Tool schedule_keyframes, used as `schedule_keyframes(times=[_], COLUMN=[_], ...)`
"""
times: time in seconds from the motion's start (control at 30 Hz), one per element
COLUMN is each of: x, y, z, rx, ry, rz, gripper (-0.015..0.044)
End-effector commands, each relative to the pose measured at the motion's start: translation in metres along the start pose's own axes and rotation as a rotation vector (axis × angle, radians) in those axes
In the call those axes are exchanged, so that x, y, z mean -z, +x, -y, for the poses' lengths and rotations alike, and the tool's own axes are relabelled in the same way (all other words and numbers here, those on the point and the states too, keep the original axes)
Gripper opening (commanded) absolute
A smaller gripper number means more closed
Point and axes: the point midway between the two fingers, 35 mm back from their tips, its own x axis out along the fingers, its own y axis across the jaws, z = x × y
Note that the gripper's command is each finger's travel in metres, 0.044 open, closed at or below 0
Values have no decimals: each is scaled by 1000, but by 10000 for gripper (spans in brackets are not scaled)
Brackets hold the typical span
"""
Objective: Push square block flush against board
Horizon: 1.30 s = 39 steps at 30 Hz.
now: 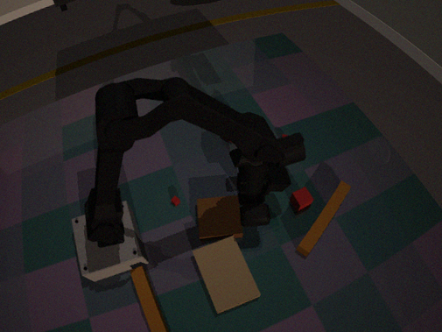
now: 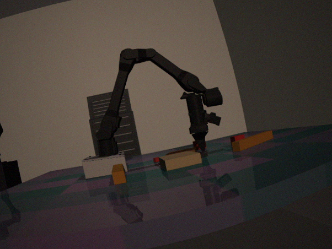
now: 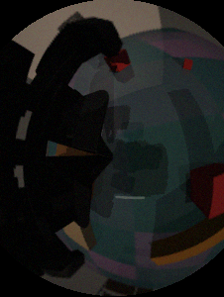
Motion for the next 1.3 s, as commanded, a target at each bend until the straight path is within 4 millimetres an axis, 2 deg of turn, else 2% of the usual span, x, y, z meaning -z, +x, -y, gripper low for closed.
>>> schedule_keyframes(times=[0.0,1.27], x=[0,24], y=[5,4], z=[0,-1], rx=[-1,-1], ry=[-17,-17], rz=[8,5], gripper=[0,0])
